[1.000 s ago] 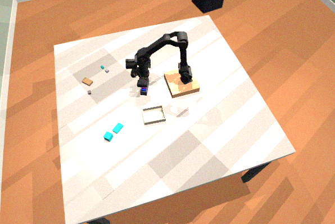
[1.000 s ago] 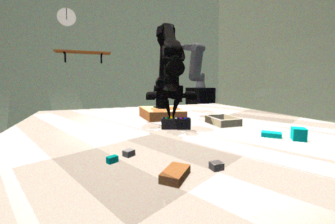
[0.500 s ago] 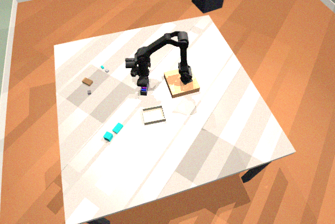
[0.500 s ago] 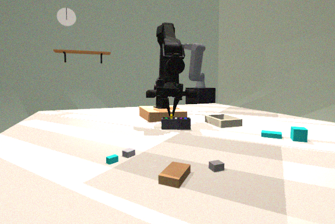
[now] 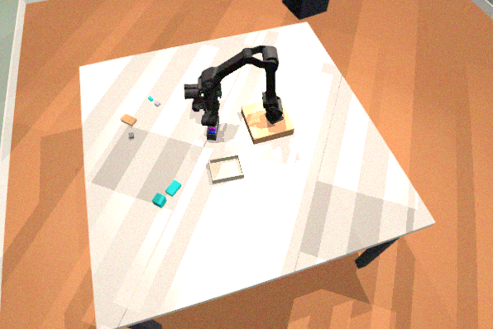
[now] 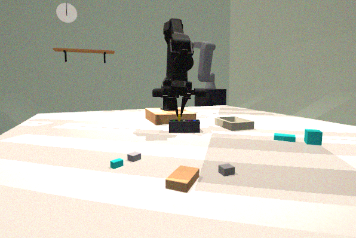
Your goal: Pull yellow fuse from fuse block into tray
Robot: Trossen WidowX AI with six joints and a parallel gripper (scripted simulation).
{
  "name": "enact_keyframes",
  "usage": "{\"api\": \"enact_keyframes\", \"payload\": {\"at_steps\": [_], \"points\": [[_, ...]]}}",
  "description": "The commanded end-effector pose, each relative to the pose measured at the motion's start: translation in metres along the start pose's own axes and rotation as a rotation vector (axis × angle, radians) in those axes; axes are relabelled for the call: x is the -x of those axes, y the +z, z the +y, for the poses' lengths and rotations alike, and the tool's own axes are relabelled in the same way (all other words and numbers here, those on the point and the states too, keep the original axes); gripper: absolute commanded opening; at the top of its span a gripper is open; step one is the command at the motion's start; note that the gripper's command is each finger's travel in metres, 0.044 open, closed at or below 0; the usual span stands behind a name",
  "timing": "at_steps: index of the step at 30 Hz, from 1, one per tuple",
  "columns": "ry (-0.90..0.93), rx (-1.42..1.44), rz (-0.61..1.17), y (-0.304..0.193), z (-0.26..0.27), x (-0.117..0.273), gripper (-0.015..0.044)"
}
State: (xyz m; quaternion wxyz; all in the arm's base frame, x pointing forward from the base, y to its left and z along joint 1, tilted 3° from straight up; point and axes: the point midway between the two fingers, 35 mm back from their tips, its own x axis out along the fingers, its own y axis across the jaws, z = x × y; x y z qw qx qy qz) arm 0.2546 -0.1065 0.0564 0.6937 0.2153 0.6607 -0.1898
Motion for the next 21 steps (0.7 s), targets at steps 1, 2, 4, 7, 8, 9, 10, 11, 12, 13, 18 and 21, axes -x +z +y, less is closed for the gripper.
{"api": "enact_keyframes", "payload": {"at_steps": [1, 2, 4, 7, 8, 9, 10, 11, 12, 13, 18, 21], "points": [[-0.001, 0.000, -0.009, 0.0008, -0.0001, 0.0050, 0.0000], [-0.001, 0.000, -0.009, 0.0008, -0.0001, 0.0055, 0.0000], [-0.001, 0.000, -0.009, 0.0008, -0.0001, 0.0065, 0.0000], [-0.001, 0.000, -0.009, 0.0008, -0.0002, 0.0080, 0.0000], [-0.001, 0.000, -0.009, 0.0007, -0.0002, 0.0085, 0.0000], [-0.001, -0.001, -0.009, 0.0007, -0.0002, 0.0090, 0.0000], [-0.001, -0.001, -0.009, 0.0007, -0.0002, 0.0095, 0.0000], [-0.001, -0.001, -0.009, 0.0007, -0.0002, 0.0100, 0.0000], [-0.001, -0.001, -0.009, 0.0007, -0.0002, 0.0105, 0.0000], [-0.001, -0.001, -0.009, 0.0006, -0.0002, 0.0110, 0.0000], [-0.002, -0.001, -0.009, 0.0005, -0.0002, 0.0135, 0.0000], [-0.002, -0.001, -0.009, 0.0004, -0.0002, 0.0149, 0.0000]]}}
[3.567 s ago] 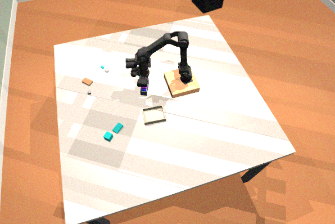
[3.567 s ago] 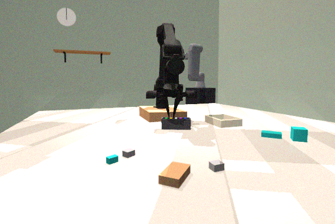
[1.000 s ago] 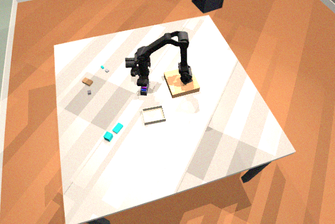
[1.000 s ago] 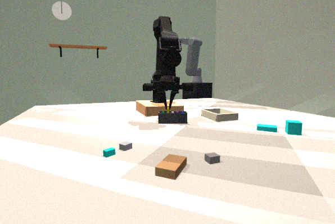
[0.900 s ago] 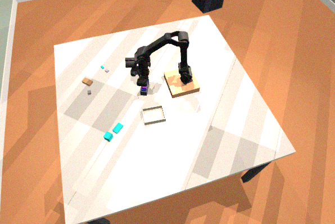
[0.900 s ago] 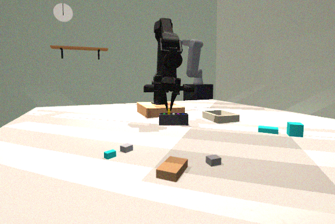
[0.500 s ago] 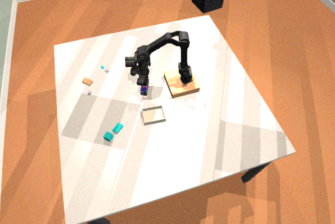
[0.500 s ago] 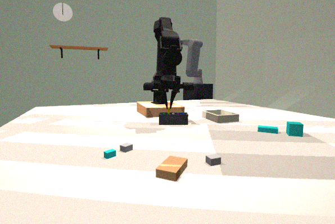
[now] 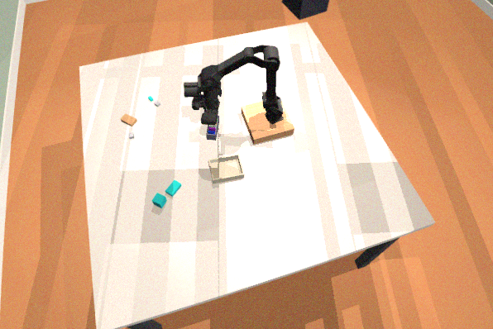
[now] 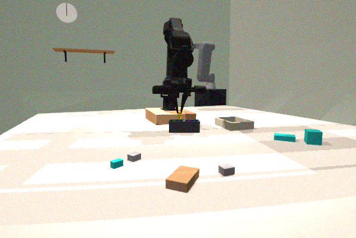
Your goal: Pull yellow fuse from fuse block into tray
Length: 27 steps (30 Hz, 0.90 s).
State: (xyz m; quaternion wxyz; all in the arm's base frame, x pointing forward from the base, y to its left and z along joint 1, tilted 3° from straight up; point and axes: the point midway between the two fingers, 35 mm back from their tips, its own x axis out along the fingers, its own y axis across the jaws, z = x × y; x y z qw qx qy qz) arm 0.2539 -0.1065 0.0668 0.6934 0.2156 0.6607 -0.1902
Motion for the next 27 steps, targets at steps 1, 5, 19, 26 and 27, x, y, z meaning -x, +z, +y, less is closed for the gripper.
{"api": "enact_keyframes", "payload": {"at_steps": [1, 5, 19, 26, 27], "points": [[-0.002, 0.000, -0.009, 0.001, 0.000, 0.005, 0.0000], [-0.002, 0.000, -0.009, 0.001, 0.000, 0.007, 0.0000], [-0.002, 0.000, -0.009, 0.001, 0.000, 0.021, 0.0000], [-0.002, 0.000, -0.009, 0.000, 0.000, 0.030, 0.0000], [-0.002, 0.000, -0.009, 0.000, 0.000, 0.030, 0.0000]]}}
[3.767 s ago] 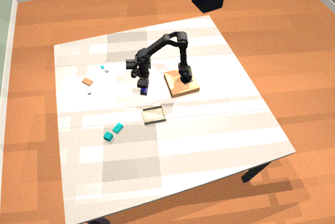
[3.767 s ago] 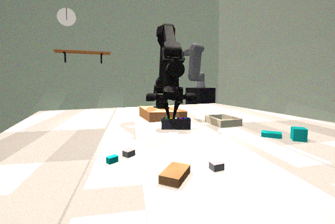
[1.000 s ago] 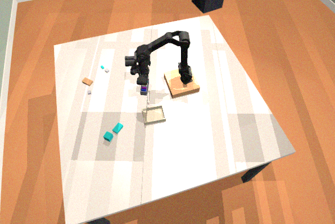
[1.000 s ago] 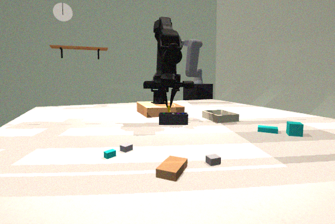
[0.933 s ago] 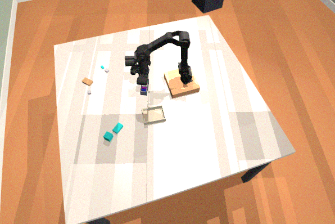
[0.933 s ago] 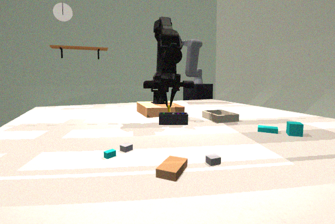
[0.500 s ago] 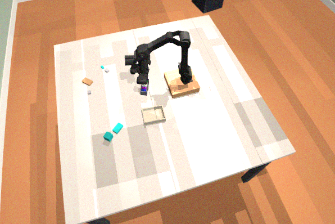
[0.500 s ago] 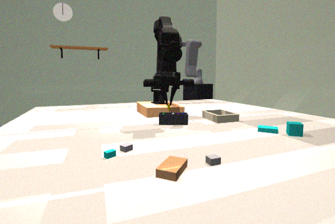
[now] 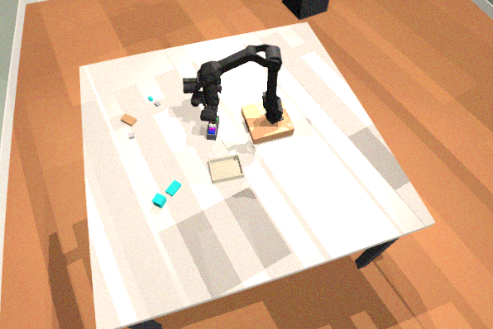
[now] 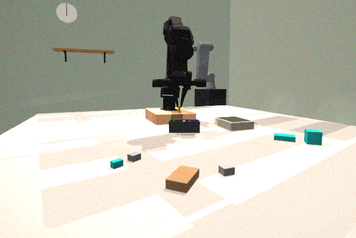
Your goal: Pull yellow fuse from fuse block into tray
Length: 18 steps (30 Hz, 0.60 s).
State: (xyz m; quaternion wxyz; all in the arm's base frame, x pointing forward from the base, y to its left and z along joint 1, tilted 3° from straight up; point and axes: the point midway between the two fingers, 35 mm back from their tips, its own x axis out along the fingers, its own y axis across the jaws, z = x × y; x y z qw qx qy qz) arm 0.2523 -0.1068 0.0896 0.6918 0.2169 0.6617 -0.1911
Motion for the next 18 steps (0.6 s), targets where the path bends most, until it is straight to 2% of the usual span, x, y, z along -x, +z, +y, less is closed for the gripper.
{"api": "enact_keyframes", "payload": {"at_steps": [1, 7, 18], "points": [[-0.001, 0.003, -0.013, 0.001, 0.000, 0.007, 0.0000], [-0.001, 0.003, -0.013, 0.001, 0.003, 0.007, 0.0000], [0.001, 0.003, -0.011, -0.002, 0.055, 0.007, 0.0000]]}}
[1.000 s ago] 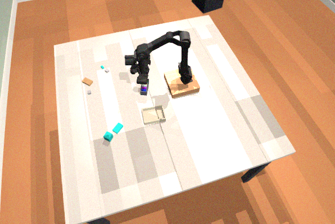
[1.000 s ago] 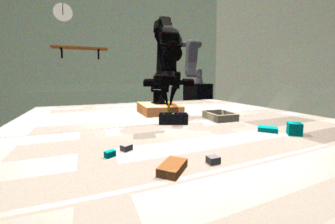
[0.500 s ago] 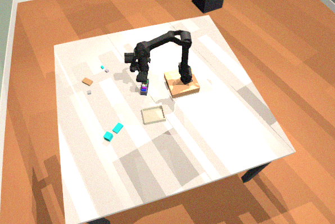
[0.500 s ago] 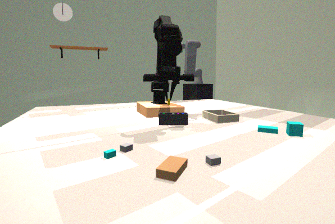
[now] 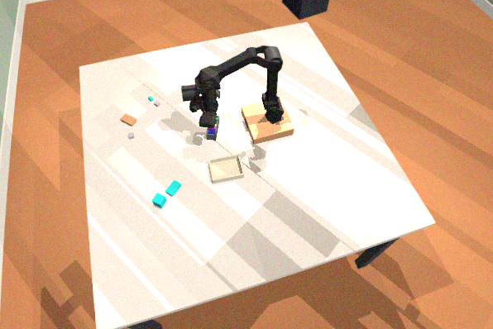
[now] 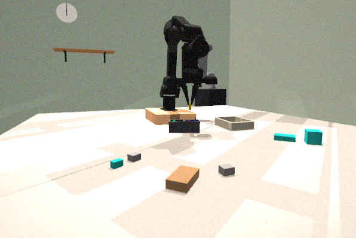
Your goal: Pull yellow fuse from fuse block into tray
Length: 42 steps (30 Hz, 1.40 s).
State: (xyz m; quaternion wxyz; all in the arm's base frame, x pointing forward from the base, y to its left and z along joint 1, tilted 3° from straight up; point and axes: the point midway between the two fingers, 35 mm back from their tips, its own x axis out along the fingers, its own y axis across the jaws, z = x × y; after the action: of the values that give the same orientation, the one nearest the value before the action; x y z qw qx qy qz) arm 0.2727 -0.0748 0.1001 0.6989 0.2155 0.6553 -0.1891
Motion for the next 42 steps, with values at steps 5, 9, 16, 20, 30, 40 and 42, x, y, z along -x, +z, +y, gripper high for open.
{"api": "enact_keyframes", "payload": {"at_steps": [5, 9, 16, 20, 30, 40, 42], "points": [[-0.004, -0.003, 0.008, -0.006, 0.042, -0.001, 0.0000], [-0.002, -0.003, 0.008, -0.012, 0.062, -0.001, 0.0000], [0.001, -0.003, 0.009, -0.025, 0.096, -0.001, 0.0000], [0.003, -0.003, 0.010, -0.034, 0.115, -0.001, 0.0000], [0.009, -0.003, 0.012, -0.065, 0.160, 0.000, 0.0000], [0.012, -0.003, 0.014, -0.085, 0.183, 0.000, 0.0000], [0.012, -0.003, 0.014, -0.085, 0.183, -0.001, 0.0000]]}}
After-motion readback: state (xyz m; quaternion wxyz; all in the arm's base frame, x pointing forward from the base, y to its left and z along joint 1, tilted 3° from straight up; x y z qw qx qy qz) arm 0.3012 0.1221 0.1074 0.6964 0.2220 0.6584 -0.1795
